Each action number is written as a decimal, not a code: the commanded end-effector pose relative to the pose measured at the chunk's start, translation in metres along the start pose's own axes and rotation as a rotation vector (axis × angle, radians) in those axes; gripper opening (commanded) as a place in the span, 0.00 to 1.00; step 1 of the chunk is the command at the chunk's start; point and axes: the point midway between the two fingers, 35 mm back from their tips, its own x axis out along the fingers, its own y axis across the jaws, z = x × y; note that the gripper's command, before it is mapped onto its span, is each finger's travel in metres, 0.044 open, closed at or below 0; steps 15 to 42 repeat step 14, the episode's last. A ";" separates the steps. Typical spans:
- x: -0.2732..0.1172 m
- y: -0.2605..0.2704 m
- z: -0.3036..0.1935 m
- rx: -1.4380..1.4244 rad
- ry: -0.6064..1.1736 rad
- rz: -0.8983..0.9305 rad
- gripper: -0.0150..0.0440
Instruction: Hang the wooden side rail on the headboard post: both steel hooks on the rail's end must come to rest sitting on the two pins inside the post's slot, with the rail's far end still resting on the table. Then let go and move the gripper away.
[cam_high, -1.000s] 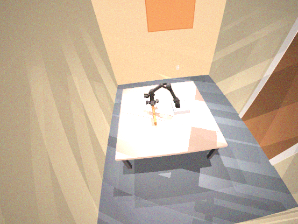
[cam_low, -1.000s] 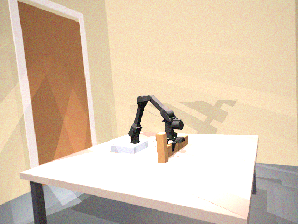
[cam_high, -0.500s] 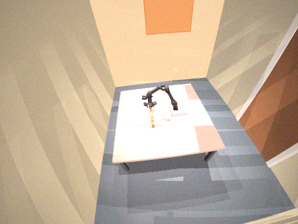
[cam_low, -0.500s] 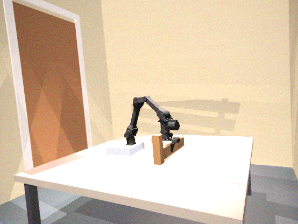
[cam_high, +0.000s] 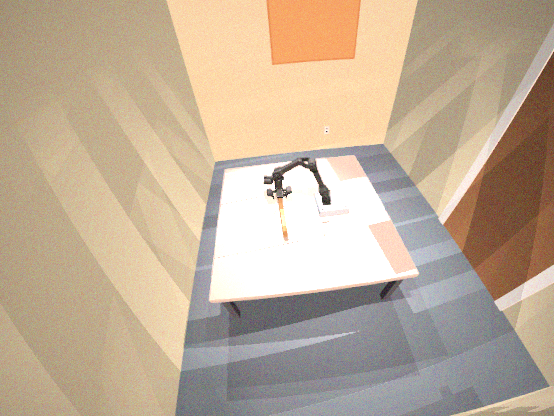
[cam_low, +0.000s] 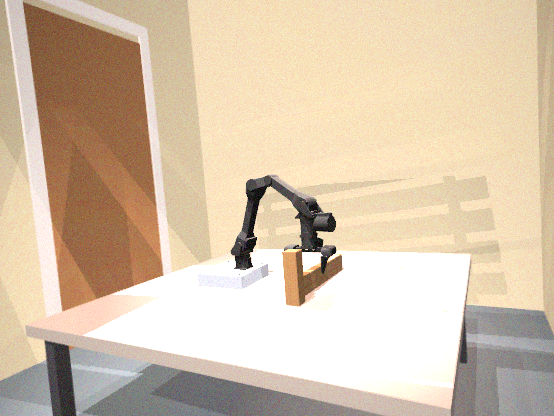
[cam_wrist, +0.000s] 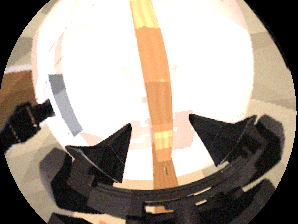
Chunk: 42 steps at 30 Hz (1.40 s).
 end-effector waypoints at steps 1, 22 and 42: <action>-0.003 -0.001 0.009 0.002 0.003 -0.010 1.00; 0.000 0.000 0.007 -0.008 -0.001 0.000 1.00; 0.000 0.000 0.007 -0.008 -0.001 0.000 1.00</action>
